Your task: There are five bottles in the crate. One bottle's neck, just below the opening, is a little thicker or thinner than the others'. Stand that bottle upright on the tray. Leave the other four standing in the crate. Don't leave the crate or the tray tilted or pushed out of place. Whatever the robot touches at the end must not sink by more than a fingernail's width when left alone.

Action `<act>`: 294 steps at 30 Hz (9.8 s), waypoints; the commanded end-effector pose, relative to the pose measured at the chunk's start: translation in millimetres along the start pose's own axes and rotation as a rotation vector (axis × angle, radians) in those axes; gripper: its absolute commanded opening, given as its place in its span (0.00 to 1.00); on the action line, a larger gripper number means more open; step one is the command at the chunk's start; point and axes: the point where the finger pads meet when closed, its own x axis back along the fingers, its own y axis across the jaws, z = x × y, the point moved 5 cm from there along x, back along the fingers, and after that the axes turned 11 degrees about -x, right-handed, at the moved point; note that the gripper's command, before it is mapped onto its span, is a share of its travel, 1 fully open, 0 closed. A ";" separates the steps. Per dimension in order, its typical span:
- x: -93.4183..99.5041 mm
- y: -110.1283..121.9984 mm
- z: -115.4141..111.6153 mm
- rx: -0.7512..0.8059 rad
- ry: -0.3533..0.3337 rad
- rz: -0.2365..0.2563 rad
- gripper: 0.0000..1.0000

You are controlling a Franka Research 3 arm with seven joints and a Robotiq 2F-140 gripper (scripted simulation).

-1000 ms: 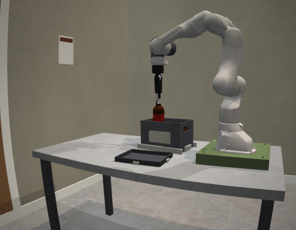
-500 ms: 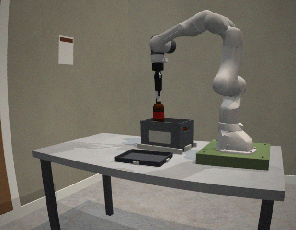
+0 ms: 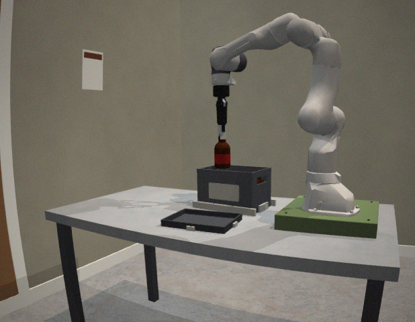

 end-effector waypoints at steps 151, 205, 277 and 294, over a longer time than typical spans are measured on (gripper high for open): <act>24.8 1.7 -1.3 -0.001 0.000 0.003 0.10; 24.8 16.6 -5.2 -0.001 0.000 0.003 0.10; 24.5 128.3 -34.3 -0.001 0.000 0.003 0.10; 24.3 170.2 -45.2 -0.001 0.000 0.003 0.10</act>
